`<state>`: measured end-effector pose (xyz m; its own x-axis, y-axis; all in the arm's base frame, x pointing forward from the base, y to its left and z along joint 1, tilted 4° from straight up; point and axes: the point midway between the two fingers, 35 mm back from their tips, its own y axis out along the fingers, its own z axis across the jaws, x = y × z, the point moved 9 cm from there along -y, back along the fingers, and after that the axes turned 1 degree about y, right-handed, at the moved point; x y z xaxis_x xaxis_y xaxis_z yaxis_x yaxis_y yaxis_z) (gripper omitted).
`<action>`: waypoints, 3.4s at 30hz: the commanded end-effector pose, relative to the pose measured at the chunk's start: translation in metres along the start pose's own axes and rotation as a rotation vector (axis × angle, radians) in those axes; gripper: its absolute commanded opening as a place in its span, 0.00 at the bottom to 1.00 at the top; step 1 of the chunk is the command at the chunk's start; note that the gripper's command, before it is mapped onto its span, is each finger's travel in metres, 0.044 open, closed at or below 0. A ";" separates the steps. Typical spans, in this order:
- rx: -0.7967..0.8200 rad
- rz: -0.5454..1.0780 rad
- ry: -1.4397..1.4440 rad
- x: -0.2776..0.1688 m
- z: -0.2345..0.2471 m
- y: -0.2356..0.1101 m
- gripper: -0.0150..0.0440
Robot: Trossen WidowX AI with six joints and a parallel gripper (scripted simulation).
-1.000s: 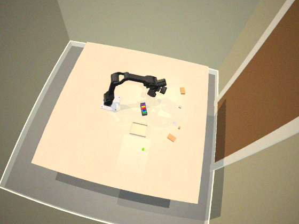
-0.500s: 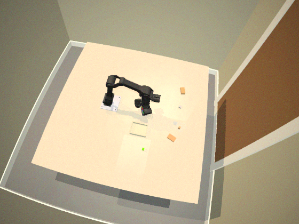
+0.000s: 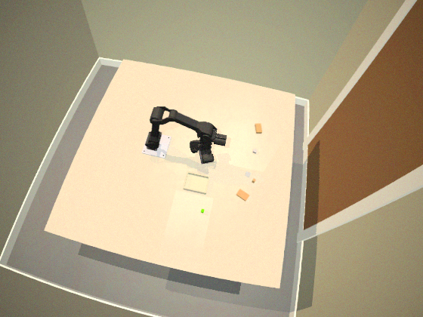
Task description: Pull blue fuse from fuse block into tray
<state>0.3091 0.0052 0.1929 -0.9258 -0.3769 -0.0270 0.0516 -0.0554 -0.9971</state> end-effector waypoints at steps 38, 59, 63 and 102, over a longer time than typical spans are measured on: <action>0.002 -0.008 0.004 -0.001 0.000 0.028 0.36; -0.002 -0.005 0.005 -0.001 0.000 0.035 0.30; -0.002 -0.005 0.005 -0.001 0.000 0.035 0.26; 0.000 -0.006 0.004 -0.002 0.000 0.018 0.25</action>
<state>0.3118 0.0045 0.1726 -0.9267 -0.3751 -0.0214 0.0457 -0.0561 -0.9974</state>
